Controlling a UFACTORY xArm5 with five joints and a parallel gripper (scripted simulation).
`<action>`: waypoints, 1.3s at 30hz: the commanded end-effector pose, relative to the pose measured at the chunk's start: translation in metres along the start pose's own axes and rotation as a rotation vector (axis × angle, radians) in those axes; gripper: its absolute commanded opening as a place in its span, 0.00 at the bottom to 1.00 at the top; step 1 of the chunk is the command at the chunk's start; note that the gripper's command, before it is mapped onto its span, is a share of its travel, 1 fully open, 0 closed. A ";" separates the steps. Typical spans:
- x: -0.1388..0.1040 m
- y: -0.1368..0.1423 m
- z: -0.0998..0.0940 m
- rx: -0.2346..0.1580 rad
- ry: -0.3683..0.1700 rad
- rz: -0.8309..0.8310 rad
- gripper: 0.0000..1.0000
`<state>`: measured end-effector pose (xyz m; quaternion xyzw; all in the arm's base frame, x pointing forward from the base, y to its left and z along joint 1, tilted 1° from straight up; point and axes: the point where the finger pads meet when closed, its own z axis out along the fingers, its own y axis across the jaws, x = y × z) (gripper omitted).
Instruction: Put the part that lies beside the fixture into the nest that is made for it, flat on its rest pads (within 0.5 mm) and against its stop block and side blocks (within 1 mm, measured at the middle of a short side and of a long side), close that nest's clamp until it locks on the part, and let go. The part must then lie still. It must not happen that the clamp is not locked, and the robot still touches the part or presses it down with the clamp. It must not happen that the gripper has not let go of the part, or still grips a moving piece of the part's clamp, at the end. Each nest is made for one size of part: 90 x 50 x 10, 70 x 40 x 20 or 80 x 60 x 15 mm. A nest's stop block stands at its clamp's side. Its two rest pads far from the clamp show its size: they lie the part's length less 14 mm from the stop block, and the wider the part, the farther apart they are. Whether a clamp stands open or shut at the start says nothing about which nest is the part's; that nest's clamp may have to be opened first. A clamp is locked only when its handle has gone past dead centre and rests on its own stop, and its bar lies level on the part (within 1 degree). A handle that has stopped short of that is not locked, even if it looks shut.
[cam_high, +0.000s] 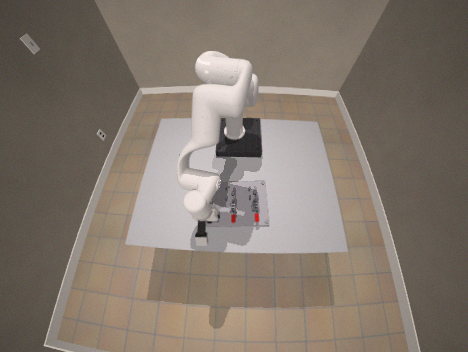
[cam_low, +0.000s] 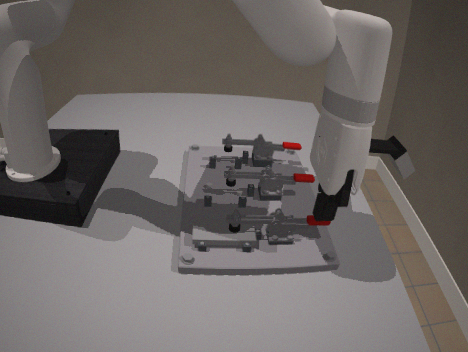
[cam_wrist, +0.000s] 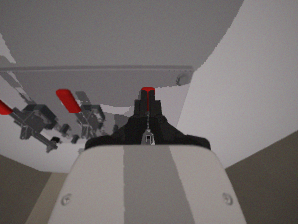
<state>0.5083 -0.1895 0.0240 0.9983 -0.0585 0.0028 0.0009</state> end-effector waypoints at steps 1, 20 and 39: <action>0.002 0.000 -0.002 -0.001 0.004 0.000 0.00; 0.002 0.000 -0.010 -0.001 0.004 0.000 0.00; 0.002 -0.001 -0.057 -0.001 0.004 0.000 0.00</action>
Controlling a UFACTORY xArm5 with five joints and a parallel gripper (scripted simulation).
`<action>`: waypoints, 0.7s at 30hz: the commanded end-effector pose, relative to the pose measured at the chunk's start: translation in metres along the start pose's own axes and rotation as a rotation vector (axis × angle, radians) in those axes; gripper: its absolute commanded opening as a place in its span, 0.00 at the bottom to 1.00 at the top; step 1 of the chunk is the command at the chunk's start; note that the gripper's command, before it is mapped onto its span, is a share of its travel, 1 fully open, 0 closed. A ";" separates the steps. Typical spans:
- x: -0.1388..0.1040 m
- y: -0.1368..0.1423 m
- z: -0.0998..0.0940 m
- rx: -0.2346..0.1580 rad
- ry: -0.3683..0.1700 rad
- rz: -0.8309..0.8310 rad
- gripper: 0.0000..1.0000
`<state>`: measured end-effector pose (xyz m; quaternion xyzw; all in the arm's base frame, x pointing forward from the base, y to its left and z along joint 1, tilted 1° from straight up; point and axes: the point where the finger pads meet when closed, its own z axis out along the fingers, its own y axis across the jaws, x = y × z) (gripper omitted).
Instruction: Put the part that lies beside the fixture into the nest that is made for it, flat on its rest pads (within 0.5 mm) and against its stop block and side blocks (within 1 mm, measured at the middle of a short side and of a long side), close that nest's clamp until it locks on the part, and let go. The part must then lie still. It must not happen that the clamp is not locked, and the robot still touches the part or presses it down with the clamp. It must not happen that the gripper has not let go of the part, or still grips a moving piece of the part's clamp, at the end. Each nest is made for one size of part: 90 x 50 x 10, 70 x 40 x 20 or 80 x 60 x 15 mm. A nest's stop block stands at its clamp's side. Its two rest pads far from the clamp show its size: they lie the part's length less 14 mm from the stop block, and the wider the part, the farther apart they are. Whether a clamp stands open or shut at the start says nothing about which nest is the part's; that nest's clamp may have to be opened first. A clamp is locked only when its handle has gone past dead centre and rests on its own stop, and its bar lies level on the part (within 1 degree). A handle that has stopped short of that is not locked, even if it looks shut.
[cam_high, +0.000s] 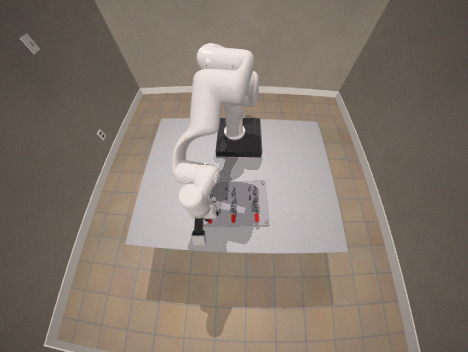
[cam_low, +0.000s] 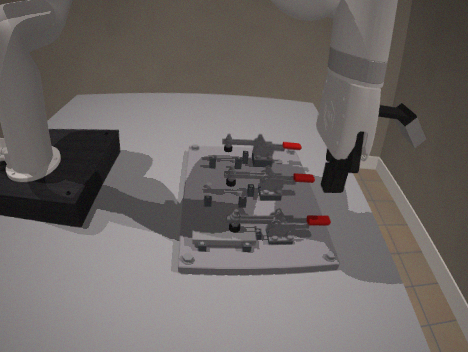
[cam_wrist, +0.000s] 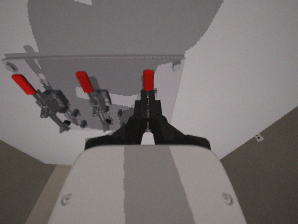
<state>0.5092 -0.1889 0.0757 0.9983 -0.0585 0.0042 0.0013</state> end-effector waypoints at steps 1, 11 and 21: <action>0.000 0.000 -0.008 0.000 0.001 0.000 0.00; 0.000 0.000 -0.020 0.000 0.001 0.000 0.00; 0.000 0.000 -0.020 0.000 0.001 0.000 0.00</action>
